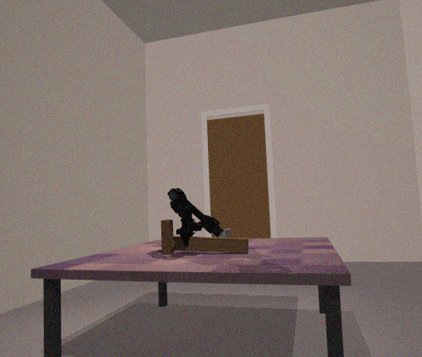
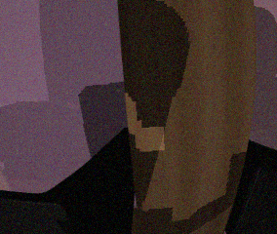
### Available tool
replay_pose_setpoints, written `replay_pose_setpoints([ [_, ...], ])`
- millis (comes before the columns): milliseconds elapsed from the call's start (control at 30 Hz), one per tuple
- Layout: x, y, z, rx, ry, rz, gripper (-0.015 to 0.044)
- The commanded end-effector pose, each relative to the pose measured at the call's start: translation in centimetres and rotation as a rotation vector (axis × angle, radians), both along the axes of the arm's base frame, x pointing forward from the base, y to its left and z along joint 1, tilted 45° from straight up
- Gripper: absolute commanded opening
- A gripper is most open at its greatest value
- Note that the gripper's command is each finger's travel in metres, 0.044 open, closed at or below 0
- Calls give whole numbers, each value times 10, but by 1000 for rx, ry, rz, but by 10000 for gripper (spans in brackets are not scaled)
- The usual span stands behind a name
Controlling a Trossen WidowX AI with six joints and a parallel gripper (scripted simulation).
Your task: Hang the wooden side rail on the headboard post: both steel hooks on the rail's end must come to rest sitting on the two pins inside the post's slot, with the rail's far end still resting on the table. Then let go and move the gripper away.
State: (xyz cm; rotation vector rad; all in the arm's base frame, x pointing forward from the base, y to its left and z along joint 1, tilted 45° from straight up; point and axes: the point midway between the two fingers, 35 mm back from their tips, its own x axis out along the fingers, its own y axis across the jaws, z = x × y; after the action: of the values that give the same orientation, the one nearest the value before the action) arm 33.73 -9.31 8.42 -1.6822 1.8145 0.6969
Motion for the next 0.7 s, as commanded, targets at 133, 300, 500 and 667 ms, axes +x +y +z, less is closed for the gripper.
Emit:
replay_pose_setpoints([
  [133, 2, 1, 1, -8, -9, 9, 0],
  [300, 2, 0, 0, -8, -9, 9, 0],
  [500, 2, 0, 0, -8, -9, 9, 0],
  [667, 2, -1, -1, -8, -9, 9, 0],
])
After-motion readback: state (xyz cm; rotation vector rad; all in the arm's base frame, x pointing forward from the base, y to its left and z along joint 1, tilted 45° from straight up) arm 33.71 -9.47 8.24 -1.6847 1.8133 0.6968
